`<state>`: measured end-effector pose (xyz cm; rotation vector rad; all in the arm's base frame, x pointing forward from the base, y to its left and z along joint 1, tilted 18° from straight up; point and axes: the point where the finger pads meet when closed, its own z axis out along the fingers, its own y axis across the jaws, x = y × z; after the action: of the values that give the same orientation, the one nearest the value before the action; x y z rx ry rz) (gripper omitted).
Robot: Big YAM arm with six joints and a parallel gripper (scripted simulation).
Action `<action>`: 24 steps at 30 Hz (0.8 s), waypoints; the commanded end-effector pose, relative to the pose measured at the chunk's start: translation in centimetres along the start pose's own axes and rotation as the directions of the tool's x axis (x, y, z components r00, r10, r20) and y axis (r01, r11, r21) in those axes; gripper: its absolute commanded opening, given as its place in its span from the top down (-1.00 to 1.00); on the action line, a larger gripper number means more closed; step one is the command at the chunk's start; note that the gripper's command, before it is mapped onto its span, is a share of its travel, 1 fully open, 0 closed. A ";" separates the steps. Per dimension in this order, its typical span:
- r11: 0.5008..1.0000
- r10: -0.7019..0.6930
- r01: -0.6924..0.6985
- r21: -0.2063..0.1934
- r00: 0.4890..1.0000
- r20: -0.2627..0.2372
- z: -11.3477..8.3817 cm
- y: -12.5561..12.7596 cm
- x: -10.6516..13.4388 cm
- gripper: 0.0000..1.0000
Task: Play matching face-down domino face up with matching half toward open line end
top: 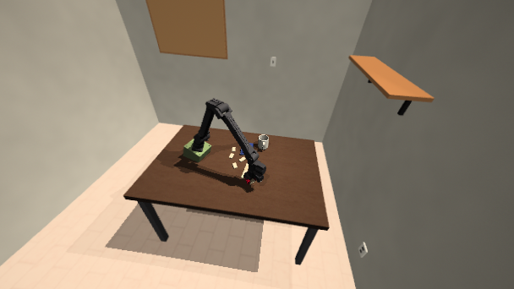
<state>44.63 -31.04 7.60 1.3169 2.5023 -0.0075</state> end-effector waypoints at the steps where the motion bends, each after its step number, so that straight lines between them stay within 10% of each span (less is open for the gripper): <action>1: 1.000 -0.004 0.004 -0.013 1.000 -0.002 -1.0 0.4 0.5 -0.44; 24: 1.000 -0.002 0.002 -0.013 1.000 -0.003 -1.1 0.3 0.6 -0.44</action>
<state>44.63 -31.02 7.60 1.3170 2.5028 -0.0059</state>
